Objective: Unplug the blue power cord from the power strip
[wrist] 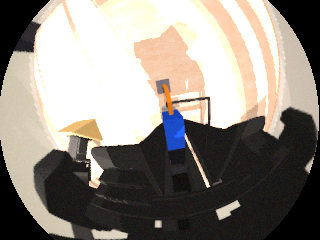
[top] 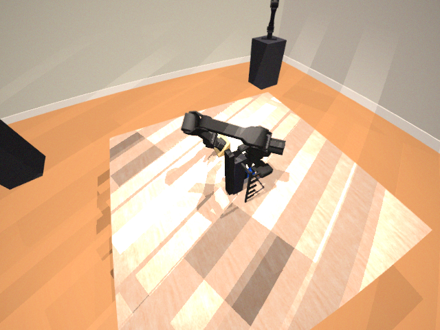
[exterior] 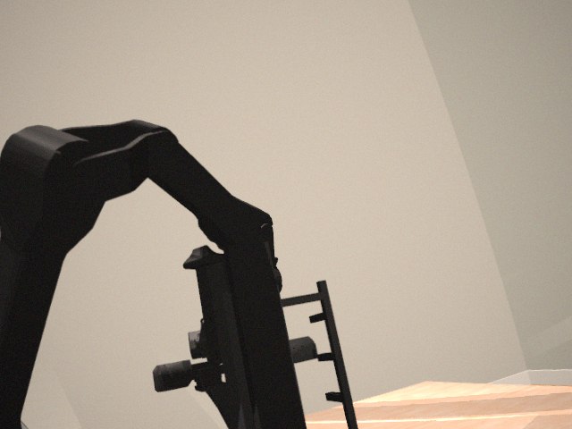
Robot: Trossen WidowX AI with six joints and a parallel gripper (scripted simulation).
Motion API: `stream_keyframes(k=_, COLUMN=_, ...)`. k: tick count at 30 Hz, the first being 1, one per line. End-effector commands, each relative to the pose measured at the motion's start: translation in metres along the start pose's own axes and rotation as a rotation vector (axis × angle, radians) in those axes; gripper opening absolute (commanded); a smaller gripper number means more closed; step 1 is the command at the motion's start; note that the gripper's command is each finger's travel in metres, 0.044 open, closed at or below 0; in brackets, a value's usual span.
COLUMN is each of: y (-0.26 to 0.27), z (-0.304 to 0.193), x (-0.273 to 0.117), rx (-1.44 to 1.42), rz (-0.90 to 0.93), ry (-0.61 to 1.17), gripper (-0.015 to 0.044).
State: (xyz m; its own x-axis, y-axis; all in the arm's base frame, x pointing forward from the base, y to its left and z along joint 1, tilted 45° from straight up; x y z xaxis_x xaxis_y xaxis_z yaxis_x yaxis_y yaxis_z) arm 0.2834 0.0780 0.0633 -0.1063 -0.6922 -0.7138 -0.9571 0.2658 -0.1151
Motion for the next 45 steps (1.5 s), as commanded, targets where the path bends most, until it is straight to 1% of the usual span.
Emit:
stream_keyframes(k=1, y=0.0, z=0.0, x=0.0, rx=-0.001, rz=0.0, ry=0.0, gripper=0.0028)
stream_keyframes(k=6, y=0.0, z=0.0, x=0.0, rx=-0.001, rz=0.0, ry=0.0, gripper=0.0)
stream_keyframes(k=40, y=0.011, z=0.051, x=-0.006, rx=-0.003, rz=-0.001, ry=-0.004, gripper=0.0)
stream_keyframes(k=45, y=0.008, z=0.042, x=-0.002, rx=-0.003, rz=-0.002, ry=0.0, gripper=0.0131)
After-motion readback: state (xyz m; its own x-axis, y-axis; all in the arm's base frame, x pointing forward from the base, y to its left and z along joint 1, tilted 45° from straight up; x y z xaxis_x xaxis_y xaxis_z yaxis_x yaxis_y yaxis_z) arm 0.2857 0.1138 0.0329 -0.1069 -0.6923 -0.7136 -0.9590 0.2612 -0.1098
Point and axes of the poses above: the point midway between the two fingers, 35 mm back from their tips, its own x axis out along the fingers, its own y axis across the jaws, z = x × y, the point moved 5 cm from there along -x, back along the fingers, and after that the axes turned 13 degrees about x, right-handed, at the moved point
